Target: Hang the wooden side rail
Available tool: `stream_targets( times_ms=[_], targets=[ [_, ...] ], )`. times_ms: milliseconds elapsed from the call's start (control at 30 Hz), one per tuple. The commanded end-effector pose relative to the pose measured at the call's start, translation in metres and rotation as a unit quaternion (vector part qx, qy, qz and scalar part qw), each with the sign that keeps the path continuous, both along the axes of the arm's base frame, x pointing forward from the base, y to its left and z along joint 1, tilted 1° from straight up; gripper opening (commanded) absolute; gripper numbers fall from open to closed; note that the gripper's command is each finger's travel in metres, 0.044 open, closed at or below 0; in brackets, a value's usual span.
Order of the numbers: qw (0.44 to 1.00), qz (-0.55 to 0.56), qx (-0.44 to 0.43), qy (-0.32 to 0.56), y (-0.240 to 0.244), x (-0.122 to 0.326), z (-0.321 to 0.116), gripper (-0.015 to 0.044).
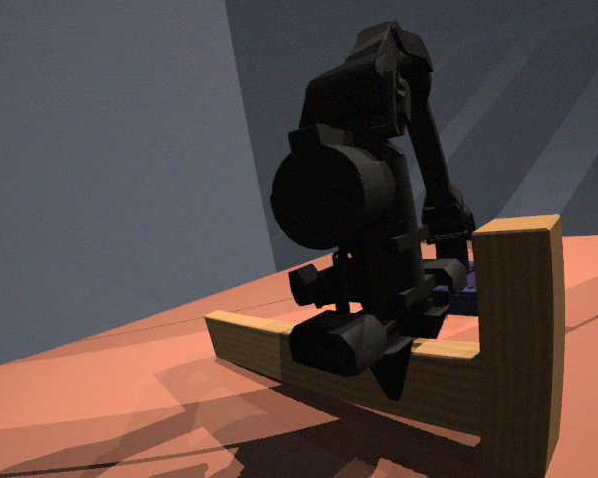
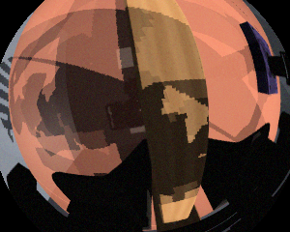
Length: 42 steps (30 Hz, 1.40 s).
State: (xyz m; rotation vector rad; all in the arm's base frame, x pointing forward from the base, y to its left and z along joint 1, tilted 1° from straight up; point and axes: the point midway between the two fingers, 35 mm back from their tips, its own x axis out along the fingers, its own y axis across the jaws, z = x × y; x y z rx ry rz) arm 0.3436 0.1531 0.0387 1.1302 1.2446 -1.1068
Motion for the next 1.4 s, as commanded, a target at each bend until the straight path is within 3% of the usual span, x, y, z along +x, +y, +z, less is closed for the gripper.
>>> stream_targets(
  times_ms=[0,367,767,933,1367],
  targets=[
    [1.000,0.002,0.003,-0.002,0.001,0.001,-0.001,0.0000],
    [1.000,0.002,0.003,-0.002,0.001,0.001,-0.002,0.0000],
    [1.000,0.000,0.000,0.001,0.000,0.000,-0.001,0.0315],
    [1.000,0.001,0.001,-0.001,0.000,0.000,0.023,0.0440],
    [1.000,0.002,0.001,-0.002,-0.030,0.002,0.039,0.0440]
  ],
)
